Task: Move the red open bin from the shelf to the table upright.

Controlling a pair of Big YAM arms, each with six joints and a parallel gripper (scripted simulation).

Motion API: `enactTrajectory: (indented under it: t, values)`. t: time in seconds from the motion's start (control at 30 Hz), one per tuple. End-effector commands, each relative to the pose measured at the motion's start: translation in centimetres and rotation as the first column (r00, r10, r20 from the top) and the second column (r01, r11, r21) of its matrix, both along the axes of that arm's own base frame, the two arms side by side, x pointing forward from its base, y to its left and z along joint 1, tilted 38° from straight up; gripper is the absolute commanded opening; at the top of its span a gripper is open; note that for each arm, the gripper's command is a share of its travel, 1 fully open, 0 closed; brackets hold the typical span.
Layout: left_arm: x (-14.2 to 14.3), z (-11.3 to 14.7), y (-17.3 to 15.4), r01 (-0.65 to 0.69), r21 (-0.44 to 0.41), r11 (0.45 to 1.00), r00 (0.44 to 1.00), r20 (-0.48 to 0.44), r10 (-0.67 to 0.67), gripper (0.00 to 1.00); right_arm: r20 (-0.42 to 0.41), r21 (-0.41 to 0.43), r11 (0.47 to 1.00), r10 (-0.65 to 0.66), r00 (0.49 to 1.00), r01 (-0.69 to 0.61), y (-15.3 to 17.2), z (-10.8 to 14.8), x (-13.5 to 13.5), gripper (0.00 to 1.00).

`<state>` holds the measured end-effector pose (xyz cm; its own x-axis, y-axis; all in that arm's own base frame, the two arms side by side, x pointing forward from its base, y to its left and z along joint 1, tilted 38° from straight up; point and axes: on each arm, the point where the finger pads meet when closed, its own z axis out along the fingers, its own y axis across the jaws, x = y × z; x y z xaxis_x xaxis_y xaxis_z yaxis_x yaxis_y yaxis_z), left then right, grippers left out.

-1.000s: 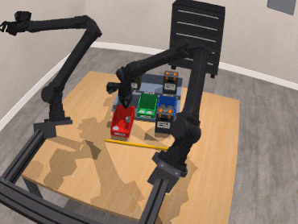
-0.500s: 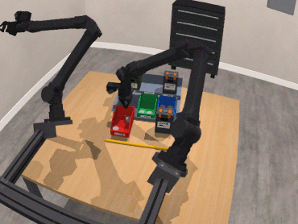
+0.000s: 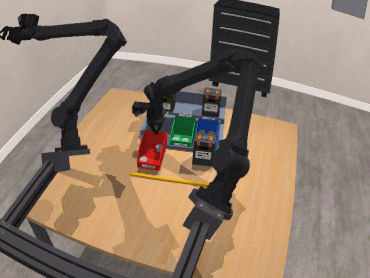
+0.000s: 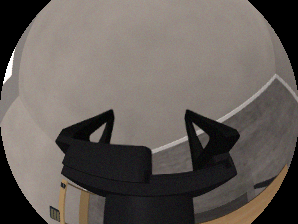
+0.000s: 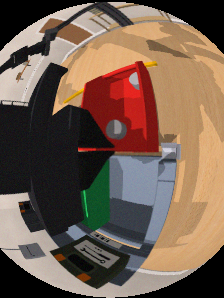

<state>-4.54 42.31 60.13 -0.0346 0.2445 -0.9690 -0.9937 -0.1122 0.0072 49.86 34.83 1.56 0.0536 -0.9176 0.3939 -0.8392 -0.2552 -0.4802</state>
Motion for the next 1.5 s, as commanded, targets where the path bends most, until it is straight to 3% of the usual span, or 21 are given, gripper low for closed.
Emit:
enactTrajectory:
  t: [0.0,0.63,0.77,1.47]
  values:
    - [-0.3,3.7,-1.4,-0.006,0.052,0.999,1.000,0.001,0.006,1.00,0.057,0.059,0.997,0.045,0.997,-0.048,3.4,3.8,0.0,0.00]
    - [-0.3,3.7,-1.4,-0.006,0.052,0.999,1.000,0.001,0.006,1.00,0.056,0.059,0.997,0.045,0.997,-0.048,3.1,3.0,0.5,0.00]
    - [-0.3,3.7,-1.4,-0.006,0.052,0.999,1.000,0.001,0.006,1.00,0.044,0.046,0.998,0.035,0.998,-0.037,2.4,1.8,0.9,0.00]
    - [-0.3,3.7,-1.4,-0.006,0.052,0.999,1.000,0.001,0.006,1.00,0.046,0.049,0.998,0.035,0.998,-0.038,2.3,1.7,1.1,0.00]
